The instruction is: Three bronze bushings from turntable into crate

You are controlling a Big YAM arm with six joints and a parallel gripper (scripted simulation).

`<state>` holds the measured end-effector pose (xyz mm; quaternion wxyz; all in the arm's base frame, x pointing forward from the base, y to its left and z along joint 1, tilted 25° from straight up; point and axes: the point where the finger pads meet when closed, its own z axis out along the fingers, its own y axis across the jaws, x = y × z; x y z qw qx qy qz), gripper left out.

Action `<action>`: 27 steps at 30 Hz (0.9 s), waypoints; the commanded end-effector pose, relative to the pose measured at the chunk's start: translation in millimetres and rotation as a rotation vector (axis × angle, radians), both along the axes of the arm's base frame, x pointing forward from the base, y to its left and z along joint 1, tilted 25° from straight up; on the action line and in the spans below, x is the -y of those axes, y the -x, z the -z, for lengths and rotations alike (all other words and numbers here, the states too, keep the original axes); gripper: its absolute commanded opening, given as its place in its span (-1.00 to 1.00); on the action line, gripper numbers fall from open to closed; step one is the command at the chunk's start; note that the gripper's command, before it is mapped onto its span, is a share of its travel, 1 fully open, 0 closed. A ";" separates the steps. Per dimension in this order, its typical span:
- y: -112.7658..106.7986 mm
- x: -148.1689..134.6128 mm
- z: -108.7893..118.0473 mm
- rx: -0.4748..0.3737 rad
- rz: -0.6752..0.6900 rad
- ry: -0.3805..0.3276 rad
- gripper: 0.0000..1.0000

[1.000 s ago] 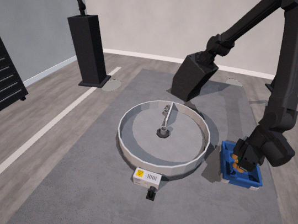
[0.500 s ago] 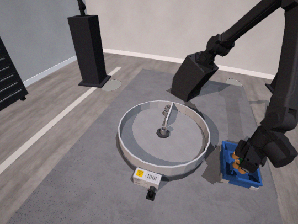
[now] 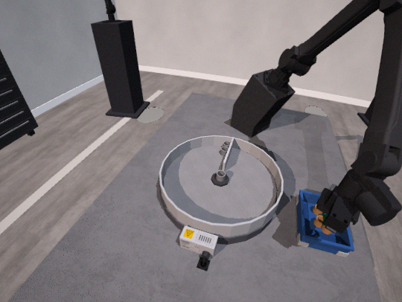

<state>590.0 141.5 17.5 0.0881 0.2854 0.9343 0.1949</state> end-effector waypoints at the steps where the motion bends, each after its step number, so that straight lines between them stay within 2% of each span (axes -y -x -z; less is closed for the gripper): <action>1: -20.6 -6.3 -34.5 0.072 0.003 -0.011 -1.00; 27: -18.6 -8.3 -31.0 0.056 0.003 -0.009 -1.00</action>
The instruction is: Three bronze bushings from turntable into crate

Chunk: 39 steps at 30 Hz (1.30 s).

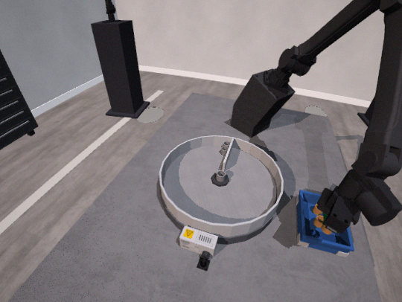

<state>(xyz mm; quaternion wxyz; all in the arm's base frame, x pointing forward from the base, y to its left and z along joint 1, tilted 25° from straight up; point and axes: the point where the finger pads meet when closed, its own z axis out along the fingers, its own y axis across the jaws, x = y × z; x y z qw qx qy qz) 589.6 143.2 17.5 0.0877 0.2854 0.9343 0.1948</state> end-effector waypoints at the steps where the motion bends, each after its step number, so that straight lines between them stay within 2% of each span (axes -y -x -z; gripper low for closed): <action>1: -19.0 -6.6 -31.0 0.057 0.003 -0.009 -1.00; 24: -19.0 -6.7 -30.6 0.056 0.003 -0.009 -1.00; 27: -19.1 -7.8 -24.6 0.051 0.002 -0.008 -1.00; 30: -19.0 -10.8 -8.6 0.037 -0.001 -0.006 -1.00; 39: -22.0 -15.0 -0.7 0.039 -0.001 -0.007 -1.00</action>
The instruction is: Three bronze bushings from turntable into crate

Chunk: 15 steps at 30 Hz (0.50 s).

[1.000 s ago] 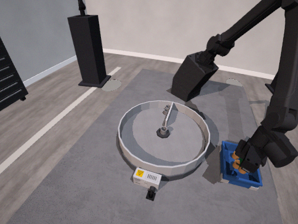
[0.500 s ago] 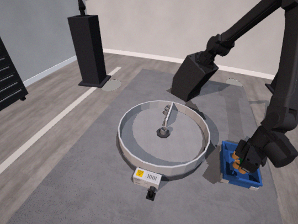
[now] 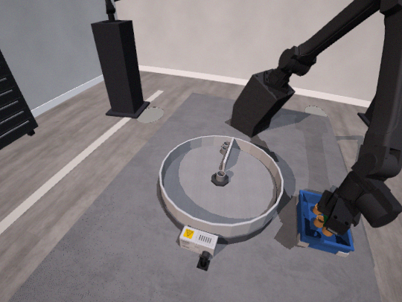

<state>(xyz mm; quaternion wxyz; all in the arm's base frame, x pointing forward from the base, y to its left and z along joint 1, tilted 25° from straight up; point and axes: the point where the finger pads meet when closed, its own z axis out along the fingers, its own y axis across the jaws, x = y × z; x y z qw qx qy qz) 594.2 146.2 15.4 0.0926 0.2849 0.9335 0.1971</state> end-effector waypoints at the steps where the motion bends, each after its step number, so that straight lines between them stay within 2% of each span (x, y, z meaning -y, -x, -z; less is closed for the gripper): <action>1: -17.9 -12.5 -1.1 0.028 -0.002 -0.005 -1.00; 15: -23.7 -19.4 18.2 0.027 -0.003 -0.005 -1.00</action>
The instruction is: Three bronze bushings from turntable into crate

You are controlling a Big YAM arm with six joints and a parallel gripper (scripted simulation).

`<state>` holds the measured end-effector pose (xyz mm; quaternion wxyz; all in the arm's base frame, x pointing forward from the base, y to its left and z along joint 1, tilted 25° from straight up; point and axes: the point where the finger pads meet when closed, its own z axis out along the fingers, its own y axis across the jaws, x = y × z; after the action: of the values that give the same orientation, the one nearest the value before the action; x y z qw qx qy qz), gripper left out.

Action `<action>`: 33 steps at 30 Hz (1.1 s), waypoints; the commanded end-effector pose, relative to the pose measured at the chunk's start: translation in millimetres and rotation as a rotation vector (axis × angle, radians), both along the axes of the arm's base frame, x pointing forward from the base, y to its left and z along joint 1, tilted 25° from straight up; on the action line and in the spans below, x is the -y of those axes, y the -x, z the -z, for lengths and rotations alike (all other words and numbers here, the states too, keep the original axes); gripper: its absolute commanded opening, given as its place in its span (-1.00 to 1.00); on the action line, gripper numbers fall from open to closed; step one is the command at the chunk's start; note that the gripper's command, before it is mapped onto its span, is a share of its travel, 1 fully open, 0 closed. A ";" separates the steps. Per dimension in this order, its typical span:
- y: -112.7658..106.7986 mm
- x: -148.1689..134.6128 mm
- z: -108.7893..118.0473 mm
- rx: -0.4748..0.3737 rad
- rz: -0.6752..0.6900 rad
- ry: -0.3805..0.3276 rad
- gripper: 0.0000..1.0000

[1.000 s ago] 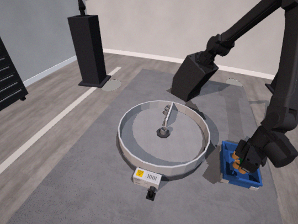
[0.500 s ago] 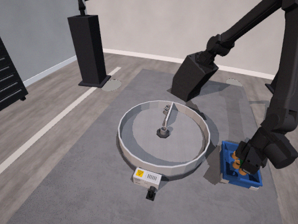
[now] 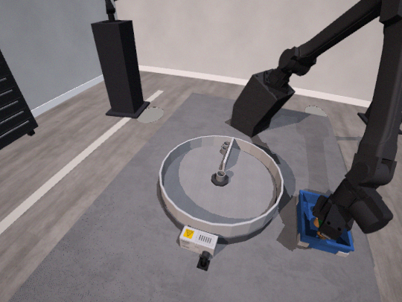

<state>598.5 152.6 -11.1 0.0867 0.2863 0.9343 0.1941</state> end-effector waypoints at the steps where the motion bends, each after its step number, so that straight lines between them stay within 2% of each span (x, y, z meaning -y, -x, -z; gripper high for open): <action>1: -19.7 -13.3 -7.1 0.040 -0.004 -0.007 -1.00; 9: -21.2 -10.3 -1.9 0.035 0.002 -0.006 -1.00; 33: -21.6 -10.7 -5.1 0.039 0.001 -0.007 -1.00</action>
<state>602.5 155.9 -15.3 0.0887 0.2852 0.9342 0.1951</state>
